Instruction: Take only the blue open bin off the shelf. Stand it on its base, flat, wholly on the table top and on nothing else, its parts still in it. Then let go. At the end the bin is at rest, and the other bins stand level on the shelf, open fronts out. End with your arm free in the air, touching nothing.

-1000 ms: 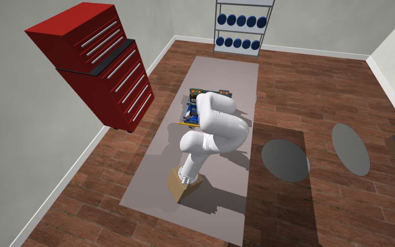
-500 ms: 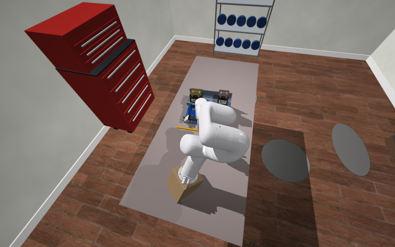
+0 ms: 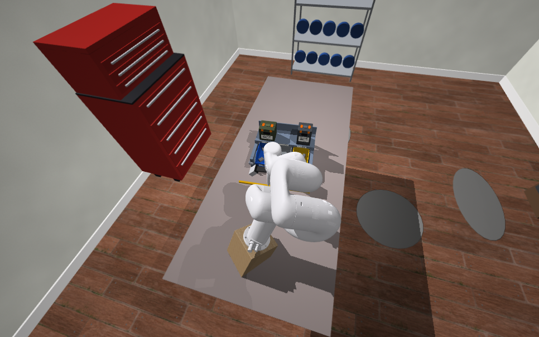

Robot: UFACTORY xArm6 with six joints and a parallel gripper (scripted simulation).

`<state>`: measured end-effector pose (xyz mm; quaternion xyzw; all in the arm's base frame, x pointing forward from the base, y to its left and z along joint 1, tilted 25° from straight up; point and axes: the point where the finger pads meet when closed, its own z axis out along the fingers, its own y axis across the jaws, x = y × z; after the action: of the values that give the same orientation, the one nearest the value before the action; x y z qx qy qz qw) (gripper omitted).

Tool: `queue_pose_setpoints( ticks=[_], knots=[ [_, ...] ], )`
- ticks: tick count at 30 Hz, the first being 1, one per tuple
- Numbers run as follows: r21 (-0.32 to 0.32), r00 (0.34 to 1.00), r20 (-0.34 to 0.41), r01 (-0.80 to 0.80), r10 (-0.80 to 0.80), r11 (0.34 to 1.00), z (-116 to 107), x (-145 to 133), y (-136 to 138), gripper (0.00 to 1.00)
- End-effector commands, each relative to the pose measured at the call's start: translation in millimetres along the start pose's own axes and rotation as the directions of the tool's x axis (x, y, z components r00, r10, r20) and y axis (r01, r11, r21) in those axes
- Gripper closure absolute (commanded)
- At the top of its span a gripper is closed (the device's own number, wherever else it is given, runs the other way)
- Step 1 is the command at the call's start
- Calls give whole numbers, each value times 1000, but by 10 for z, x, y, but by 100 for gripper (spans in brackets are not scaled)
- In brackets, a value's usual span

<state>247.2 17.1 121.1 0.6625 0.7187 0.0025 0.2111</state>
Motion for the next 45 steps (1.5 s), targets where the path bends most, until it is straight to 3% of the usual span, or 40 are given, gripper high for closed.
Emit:
queue_pose_setpoints(
  ticks=[1, 23, 45],
  knots=[
    [-18, 1000, -6, -2, 2, 1000, -104, -11, -96, 100],
    [-18, 1000, -6, -2, 2, 1000, -122, -15, -197, 100],
    [-18, 1000, -7, -2, 2, 1000, -112, -13, -64, 100]
  ],
)
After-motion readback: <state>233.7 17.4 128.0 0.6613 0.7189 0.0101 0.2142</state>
